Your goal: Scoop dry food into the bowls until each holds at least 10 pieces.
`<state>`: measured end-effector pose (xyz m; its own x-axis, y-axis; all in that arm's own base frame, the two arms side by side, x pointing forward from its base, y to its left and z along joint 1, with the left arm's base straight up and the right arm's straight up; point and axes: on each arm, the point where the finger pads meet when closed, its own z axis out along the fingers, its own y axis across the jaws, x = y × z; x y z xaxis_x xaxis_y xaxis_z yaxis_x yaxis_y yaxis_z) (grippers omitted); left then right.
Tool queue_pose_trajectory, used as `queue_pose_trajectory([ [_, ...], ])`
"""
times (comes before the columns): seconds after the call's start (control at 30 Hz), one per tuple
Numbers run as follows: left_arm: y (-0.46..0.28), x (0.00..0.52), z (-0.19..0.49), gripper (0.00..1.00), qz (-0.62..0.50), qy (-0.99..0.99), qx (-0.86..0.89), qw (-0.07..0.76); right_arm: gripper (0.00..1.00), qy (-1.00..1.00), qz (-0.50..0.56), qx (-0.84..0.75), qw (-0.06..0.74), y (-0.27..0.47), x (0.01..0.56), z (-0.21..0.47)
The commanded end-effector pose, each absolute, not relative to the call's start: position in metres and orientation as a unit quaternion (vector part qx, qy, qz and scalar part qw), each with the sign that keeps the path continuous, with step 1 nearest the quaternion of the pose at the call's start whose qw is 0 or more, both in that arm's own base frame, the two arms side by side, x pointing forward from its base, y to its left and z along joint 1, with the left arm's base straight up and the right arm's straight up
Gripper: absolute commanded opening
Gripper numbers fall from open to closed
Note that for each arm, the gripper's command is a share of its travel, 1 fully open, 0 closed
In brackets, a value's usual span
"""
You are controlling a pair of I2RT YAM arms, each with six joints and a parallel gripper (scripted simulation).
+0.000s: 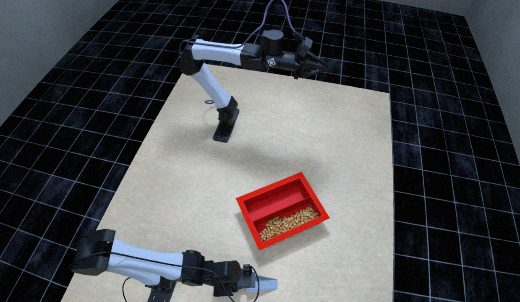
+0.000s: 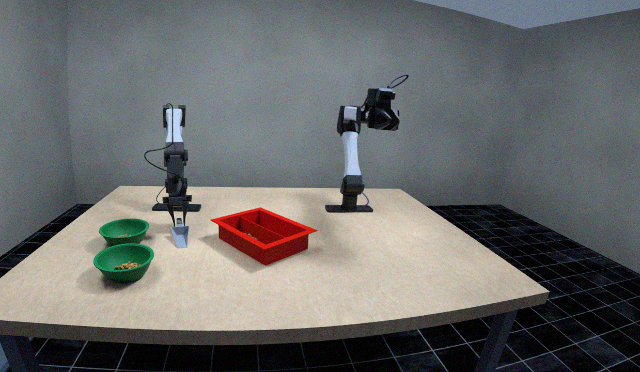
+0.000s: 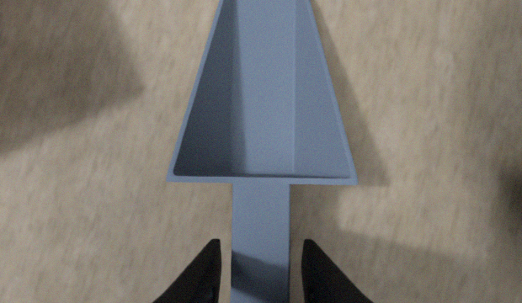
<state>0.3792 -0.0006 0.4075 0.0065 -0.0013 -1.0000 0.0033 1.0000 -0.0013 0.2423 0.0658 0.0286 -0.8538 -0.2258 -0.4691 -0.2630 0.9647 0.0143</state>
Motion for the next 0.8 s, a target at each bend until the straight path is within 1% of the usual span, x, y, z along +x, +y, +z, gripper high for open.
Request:
queue_pose_trajectory([
  [0.0,-0.002,0.379,0.426,0.27,-0.005,0.693,-0.001,0.721,0.32,0.956,0.044,-0.127,0.260,0.069,0.255,0.040],
  [0.07,-0.002,0.379,0.426,0.27,-0.005,0.693,-0.001,0.721,0.32,0.959,0.043,-0.128,0.247,0.067,0.245,0.043],
  [0.4,-0.002,0.379,0.426,0.27,-0.005,0.693,-0.001,0.721,0.32,0.958,0.044,-0.126,0.254,0.067,0.248,0.049],
  [0.47,-0.002,0.379,0.426,0.27,-0.005,0.693,-0.001,0.721,0.32,0.963,0.041,-0.128,0.235,0.063,0.235,0.057],
  [0.77,-0.002,0.379,0.426,0.27,-0.005,0.693,-0.001,0.721,0.32,0.962,0.042,-0.128,0.238,0.061,0.226,0.095],
])
